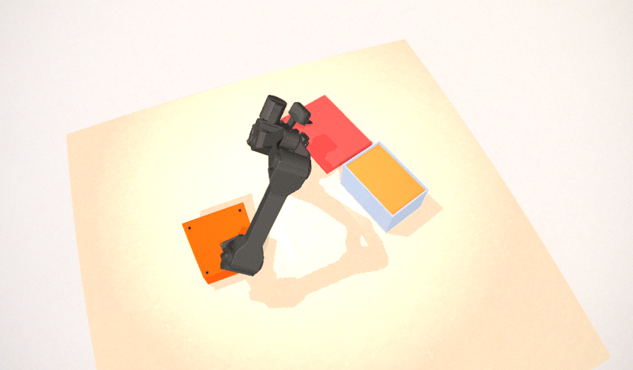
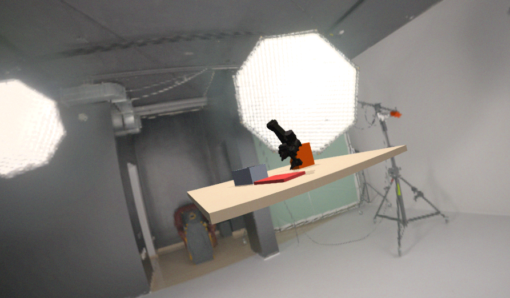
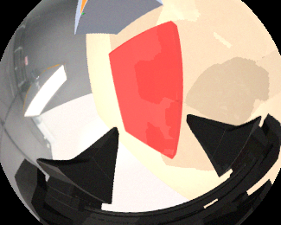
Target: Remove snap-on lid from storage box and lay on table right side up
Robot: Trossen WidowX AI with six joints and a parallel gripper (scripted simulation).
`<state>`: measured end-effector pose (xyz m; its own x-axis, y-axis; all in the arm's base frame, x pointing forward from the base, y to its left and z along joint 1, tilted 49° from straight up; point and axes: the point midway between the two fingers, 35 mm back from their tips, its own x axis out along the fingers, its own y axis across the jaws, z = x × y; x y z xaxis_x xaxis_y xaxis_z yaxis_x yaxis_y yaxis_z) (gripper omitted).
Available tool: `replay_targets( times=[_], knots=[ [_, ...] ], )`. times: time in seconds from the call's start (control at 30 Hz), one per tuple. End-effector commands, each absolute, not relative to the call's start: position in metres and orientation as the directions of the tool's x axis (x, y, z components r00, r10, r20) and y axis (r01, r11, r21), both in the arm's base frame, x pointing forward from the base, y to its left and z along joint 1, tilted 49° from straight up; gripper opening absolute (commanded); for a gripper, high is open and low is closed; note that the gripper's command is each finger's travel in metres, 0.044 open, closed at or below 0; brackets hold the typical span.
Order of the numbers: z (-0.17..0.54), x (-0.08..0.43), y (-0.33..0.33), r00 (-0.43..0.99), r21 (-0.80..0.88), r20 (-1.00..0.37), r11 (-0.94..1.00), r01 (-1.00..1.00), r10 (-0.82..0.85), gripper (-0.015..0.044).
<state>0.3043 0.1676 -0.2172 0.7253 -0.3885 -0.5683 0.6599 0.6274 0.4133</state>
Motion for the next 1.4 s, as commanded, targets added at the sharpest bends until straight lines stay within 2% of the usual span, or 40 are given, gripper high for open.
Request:
replay_targets(
  times=[0.0, 0.83, 1.37],
  knots=[
    [-0.216, 0.294, 0.164, 0.722, 0.407, -0.568, 0.628, 0.664, -0.396, 0.044],
    [-0.208, 0.244, 0.159, 0.719, 0.405, -0.572, 0.627, 0.666, -0.394, 0.044],
    [-0.19, 0.241, 0.182, 0.719, 0.405, -0.573, 0.626, 0.666, -0.394, 0.044]
  ],
)
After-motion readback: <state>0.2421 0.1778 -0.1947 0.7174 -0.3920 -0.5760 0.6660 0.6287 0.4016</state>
